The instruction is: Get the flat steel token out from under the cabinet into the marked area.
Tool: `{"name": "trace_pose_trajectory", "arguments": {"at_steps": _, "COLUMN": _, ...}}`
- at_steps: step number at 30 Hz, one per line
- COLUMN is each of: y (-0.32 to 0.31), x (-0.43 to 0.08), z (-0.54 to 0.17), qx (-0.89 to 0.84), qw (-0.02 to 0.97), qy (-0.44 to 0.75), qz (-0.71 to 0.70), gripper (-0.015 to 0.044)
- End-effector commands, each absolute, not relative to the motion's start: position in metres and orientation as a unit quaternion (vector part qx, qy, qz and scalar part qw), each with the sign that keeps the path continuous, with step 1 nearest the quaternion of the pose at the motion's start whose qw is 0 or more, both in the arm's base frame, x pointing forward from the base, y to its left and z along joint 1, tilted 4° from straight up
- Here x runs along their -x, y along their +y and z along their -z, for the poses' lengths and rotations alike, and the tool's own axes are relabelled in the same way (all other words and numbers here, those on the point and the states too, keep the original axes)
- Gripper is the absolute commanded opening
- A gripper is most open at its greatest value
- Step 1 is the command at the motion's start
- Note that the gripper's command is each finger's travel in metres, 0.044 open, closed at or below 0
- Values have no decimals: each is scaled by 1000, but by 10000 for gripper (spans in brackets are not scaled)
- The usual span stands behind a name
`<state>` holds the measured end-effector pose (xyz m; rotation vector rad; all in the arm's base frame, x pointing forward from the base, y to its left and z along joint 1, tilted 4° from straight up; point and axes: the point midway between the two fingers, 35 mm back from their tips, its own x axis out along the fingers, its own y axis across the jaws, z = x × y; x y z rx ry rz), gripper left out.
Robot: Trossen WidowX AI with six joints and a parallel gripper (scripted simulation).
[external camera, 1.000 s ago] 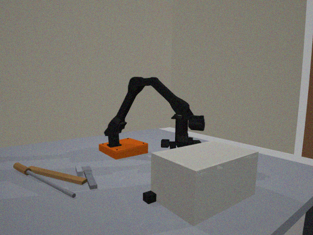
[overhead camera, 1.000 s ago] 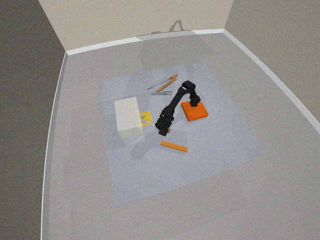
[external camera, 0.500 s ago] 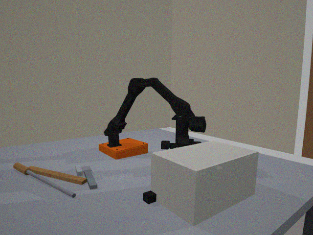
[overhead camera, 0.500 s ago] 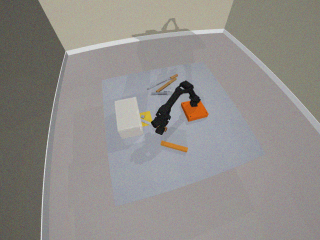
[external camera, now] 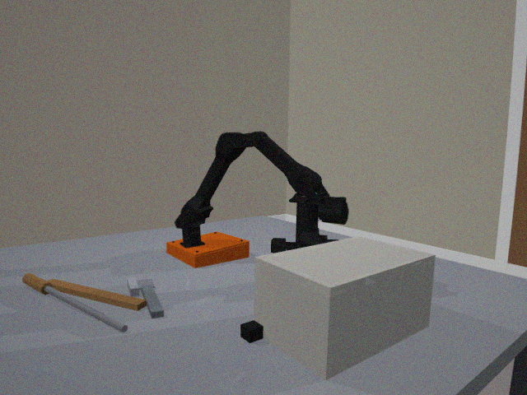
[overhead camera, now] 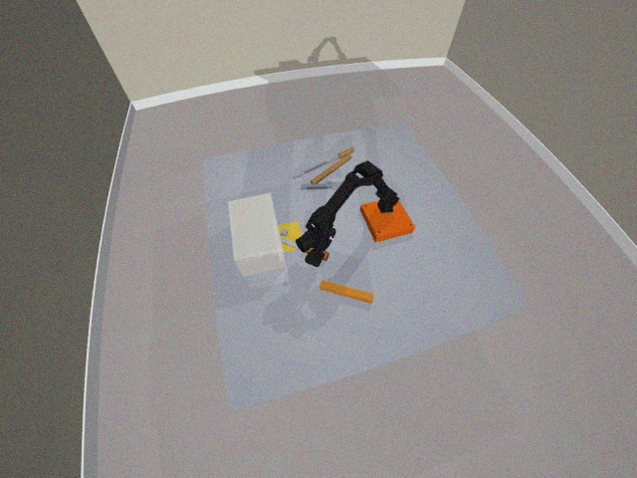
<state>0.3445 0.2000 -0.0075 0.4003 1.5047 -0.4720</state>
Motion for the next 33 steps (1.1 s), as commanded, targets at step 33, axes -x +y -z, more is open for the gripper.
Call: {"name": "trace_pose_trajectory", "arguments": {"at_steps": 33, "y": 204, "x": -318, "z": 8, "qx": -180, "qw": 687, "qy": 672, "qz": 211, "gripper": 0}}
